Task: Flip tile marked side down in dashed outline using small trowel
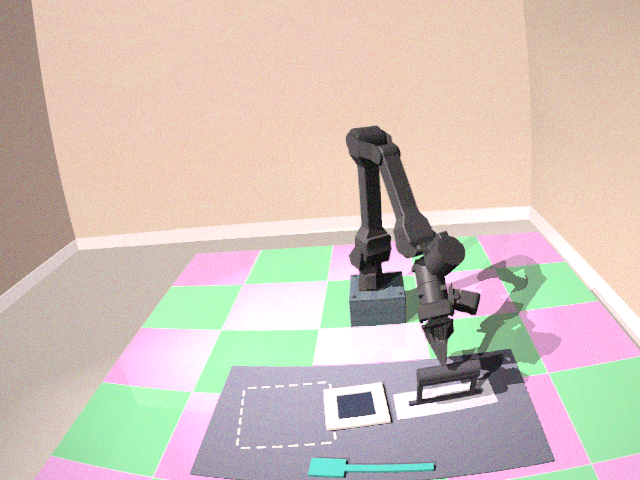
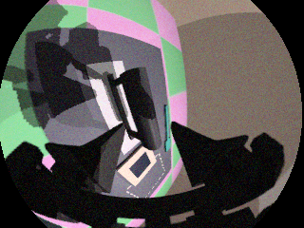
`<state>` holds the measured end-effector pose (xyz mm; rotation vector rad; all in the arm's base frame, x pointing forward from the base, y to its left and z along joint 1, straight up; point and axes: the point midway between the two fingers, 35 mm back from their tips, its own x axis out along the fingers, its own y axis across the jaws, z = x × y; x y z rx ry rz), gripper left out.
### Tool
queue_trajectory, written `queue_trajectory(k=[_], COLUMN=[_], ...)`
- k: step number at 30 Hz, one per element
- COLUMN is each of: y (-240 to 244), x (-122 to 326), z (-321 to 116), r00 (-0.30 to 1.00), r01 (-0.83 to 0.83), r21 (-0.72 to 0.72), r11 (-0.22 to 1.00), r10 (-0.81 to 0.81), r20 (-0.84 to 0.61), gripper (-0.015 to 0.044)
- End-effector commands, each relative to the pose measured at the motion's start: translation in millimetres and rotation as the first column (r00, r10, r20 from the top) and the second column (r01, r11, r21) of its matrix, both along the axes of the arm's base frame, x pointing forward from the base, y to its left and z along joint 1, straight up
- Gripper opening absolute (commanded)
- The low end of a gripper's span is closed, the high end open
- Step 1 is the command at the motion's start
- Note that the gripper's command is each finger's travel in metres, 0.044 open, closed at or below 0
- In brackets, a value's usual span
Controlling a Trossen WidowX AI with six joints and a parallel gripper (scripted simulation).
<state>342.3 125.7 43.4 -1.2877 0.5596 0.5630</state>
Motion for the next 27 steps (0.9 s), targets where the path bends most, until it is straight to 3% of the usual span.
queue_trajectory(k=[1, 5, 27], y=[-7.2, -10.3, -8.2], x=[-6.5, -9.7, 9.7], z=[-1.9, -2.3, -15.0], r00=[0.995, 0.989, 0.989], r01=[-0.079, -0.119, -0.119], r21=[-0.120, -0.185, -0.185], r11=[0.990, 0.976, 0.976], r10=[0.085, 0.133, 0.132], r20=[0.044, 0.063, 0.062], gripper=[0.0300, 0.0300, 0.0300])
